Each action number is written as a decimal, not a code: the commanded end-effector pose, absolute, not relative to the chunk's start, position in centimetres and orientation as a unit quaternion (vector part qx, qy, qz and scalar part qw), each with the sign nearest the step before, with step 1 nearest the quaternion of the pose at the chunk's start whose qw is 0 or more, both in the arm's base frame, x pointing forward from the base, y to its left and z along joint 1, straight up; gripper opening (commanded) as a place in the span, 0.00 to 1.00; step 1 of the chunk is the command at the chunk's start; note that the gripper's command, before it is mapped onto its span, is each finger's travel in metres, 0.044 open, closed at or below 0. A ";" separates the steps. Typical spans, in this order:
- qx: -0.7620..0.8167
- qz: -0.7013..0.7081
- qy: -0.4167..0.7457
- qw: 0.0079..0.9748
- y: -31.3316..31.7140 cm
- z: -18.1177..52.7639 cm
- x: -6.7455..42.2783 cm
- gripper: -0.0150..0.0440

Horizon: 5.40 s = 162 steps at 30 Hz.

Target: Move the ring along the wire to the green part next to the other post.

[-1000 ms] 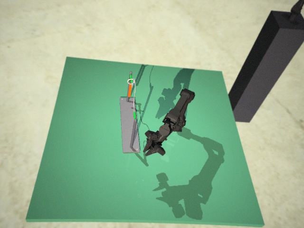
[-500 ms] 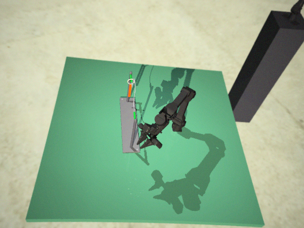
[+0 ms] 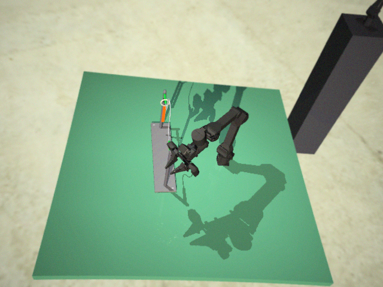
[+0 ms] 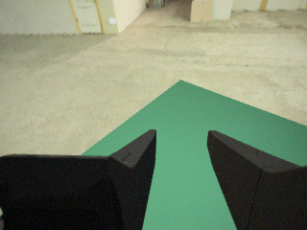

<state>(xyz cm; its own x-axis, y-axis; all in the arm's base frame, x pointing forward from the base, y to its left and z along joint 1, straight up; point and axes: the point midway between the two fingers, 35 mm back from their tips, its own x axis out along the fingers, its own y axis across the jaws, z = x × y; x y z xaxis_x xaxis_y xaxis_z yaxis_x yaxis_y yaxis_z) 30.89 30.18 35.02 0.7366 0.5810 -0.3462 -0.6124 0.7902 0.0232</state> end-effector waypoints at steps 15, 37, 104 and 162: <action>-0.199 0.284 0.005 0.938 22.8 40.8 34.8 0.53; -0.433 0.136 -0.159 0.877 11.8 47.9 36.1 0.53; -0.335 -0.096 0.039 0.936 -26.4 21.2 31.6 0.53; -0.009 0.041 -0.007 0.999 -16.4 15.1 29.9 0.53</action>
